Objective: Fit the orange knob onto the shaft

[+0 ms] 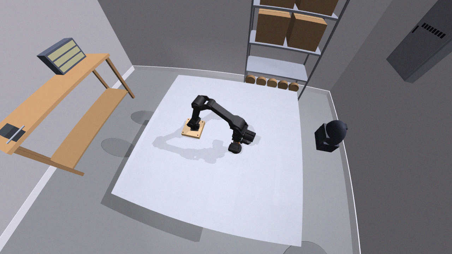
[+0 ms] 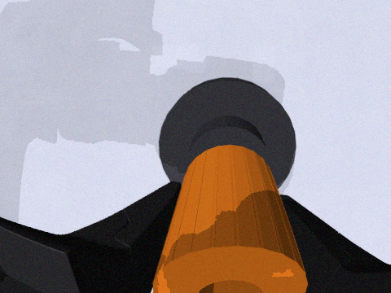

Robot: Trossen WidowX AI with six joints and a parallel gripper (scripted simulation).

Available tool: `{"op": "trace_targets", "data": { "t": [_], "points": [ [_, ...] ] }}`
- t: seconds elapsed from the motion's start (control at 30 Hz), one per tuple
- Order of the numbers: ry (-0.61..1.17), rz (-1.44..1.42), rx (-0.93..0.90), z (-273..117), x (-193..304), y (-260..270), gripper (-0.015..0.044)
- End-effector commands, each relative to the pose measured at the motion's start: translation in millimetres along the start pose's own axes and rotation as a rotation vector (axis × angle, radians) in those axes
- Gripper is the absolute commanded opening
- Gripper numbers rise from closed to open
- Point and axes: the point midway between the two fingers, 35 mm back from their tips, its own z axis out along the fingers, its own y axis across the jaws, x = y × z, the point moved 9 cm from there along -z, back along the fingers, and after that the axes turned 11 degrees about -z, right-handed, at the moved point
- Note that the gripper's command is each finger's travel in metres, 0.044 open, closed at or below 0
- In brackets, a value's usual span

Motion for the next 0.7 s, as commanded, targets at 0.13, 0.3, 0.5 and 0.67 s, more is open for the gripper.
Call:
{"op": "trace_targets", "data": {
  "t": [0.13, 0.3, 0.5, 0.67],
  "points": [
    [-0.002, 0.174, 0.007, -1.2, -1.1, -0.9, 0.0000],
    [-0.002, 0.174, 0.007, 0.0, -0.1, -0.5, 0.0000],
    [-0.002, 0.174, 0.007, 1.3, -0.4, -0.5, 0.0000],
    [-0.002, 0.174, 0.007, 1.7, -0.8, -0.7, 0.0000]
  ]
}}
